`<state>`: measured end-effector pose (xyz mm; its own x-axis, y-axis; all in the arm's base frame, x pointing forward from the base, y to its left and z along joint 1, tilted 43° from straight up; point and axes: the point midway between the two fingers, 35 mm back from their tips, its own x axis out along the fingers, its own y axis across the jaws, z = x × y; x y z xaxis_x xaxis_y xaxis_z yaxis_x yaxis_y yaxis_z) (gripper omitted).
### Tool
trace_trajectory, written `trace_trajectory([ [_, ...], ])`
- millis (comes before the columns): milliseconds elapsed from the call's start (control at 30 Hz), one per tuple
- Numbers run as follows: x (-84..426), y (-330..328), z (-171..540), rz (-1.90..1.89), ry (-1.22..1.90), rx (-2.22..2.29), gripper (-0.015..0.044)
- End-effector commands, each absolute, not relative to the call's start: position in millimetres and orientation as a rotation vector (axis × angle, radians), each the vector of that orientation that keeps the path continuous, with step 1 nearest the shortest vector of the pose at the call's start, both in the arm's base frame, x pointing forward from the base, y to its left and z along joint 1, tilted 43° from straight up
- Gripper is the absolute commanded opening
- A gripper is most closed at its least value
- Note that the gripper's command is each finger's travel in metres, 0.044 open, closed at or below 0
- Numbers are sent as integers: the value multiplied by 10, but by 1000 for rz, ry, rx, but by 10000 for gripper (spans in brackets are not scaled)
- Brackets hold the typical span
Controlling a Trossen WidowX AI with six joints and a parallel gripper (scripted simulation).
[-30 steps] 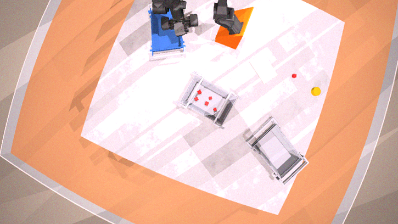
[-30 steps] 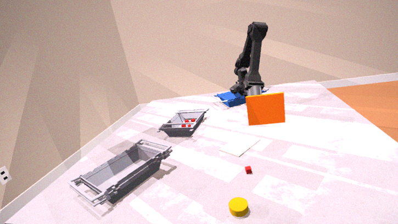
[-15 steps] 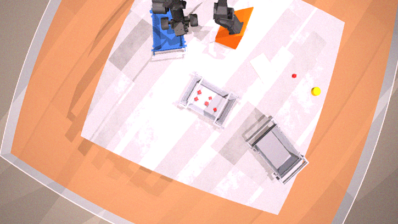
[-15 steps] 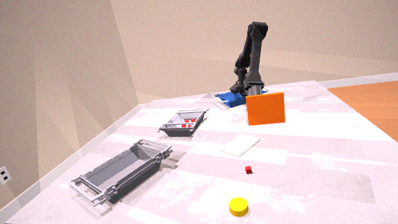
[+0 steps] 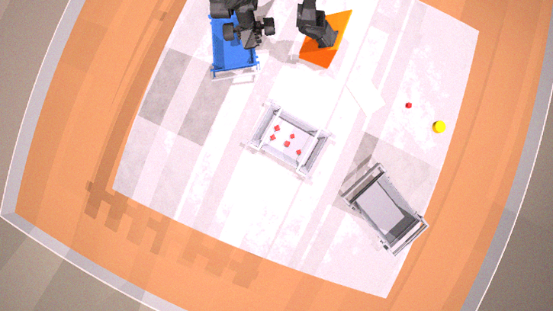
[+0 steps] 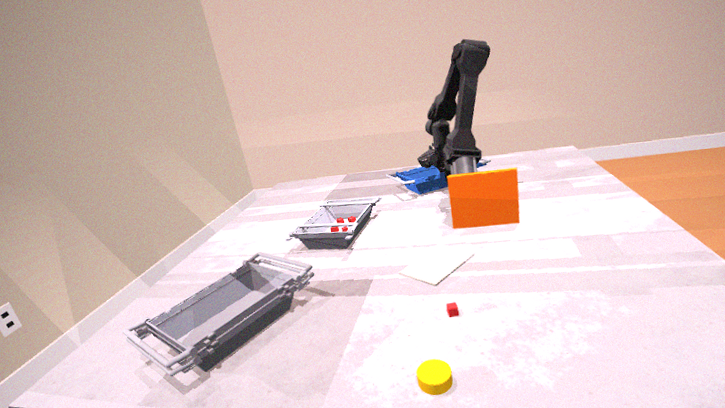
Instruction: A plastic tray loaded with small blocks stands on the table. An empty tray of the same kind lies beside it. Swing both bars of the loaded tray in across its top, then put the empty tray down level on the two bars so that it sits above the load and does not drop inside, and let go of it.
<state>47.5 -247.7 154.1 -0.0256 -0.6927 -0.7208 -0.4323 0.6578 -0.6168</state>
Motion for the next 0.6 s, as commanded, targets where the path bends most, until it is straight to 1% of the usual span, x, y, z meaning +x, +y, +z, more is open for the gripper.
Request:
trace_trajectory([
  [0,504,-2352,1692,-269,1652,-937,0],
  [300,482,-1991,2031,-269,1651,-937,0],
  [567,481,-1983,2037,-269,1651,-937,0],
])
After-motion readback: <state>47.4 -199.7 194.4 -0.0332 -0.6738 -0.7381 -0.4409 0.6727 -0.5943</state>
